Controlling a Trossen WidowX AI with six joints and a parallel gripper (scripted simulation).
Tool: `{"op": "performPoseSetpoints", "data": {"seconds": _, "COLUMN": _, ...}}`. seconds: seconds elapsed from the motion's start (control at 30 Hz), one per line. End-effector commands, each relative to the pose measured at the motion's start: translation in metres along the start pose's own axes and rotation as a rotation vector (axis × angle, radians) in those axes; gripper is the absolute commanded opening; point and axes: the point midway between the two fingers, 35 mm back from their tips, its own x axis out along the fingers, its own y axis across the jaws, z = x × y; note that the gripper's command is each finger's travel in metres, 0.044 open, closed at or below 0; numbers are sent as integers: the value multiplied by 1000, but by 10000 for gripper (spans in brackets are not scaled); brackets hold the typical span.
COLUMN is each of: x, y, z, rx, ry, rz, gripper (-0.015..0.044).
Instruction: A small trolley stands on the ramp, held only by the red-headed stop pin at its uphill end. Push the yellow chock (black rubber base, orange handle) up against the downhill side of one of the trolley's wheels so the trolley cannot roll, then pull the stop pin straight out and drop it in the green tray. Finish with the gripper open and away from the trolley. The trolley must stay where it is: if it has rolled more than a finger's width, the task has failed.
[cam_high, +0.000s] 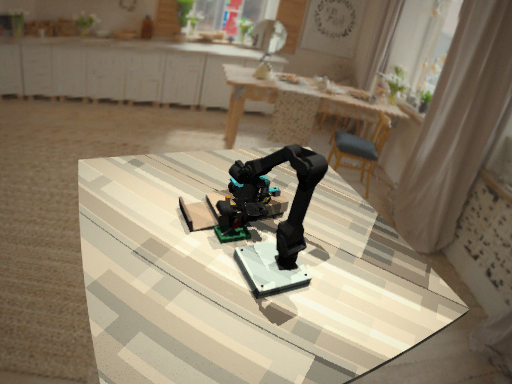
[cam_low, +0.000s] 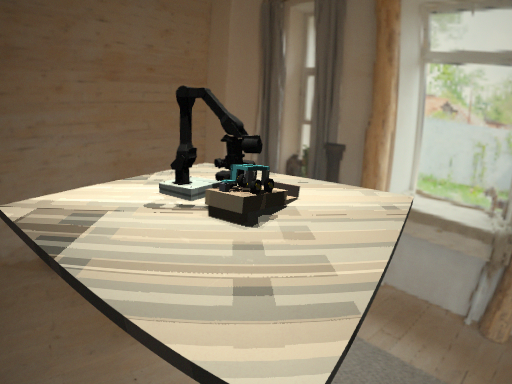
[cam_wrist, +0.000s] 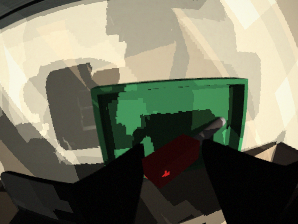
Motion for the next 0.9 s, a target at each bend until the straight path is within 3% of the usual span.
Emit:
{"op": "performPoseSetpoints", "data": {"seconds": 0.0, "x": 2, "y": 1, "z": 2, "rx": -2, "ry": -6, "rz": -4, "gripper": 190}}
{"op": "performPoseSetpoints", "data": {"seconds": 0.3, "x": 5, "y": 2, "z": 5, "rx": -2, "ry": -6, "rz": -4, "gripper": 190}}
{"op": "performPoseSetpoints", "data": {"seconds": 0.5, "x": 3, "y": 2, "z": 2, "rx": 0, "ry": -1, "rz": 0, "gripper": 340}}
{"op": "performPoseSetpoints", "data": {"seconds": 0.87, "x": -21, "y": -1, "z": 5, "rx": -2, "ry": -6, "rz": -4, "gripper": 340}}
